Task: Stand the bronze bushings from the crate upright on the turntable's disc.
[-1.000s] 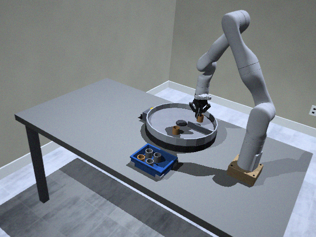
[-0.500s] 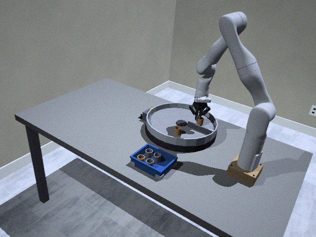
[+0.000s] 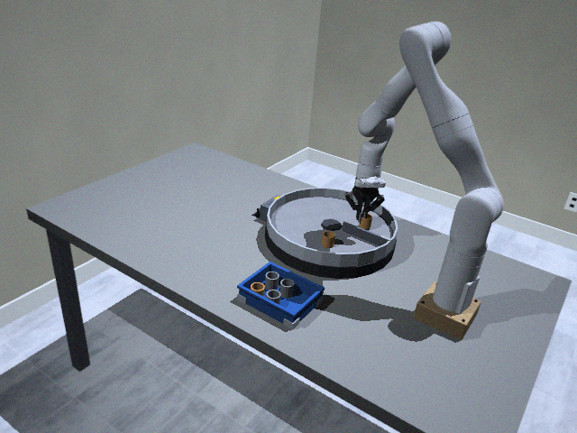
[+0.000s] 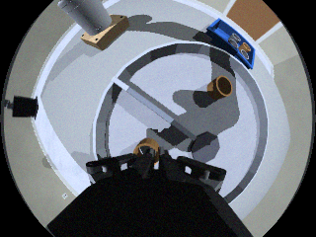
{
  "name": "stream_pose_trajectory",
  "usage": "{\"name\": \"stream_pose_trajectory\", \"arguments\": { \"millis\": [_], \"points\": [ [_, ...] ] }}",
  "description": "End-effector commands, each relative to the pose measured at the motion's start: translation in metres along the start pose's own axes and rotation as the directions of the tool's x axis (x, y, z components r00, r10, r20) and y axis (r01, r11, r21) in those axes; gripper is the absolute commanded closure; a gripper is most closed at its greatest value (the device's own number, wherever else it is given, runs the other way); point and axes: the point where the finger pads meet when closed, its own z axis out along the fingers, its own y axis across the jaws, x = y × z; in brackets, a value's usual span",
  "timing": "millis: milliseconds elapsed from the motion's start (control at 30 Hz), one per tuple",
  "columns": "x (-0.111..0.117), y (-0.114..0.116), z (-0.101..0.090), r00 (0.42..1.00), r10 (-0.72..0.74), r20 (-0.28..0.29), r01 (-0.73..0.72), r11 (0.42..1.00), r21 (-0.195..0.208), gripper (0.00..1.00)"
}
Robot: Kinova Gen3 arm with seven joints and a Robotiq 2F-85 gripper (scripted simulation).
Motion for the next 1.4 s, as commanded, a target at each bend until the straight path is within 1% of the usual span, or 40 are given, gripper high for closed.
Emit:
{"name": "stream_pose_trajectory", "arguments": {
  "millis": [0,933,1367],
  "points": [
    [-0.0004,0.0003,-0.0006,1.000,0.000,0.001,0.000,1.000,-0.001,1.00],
    [-0.0004,0.0003,0.0000,1.000,0.000,0.001,0.000,1.000,-0.001,1.00],
    [-0.0004,0.0003,0.0042,1.000,0.000,0.001,0.000,1.000,-0.001,1.00]
  ]
}}
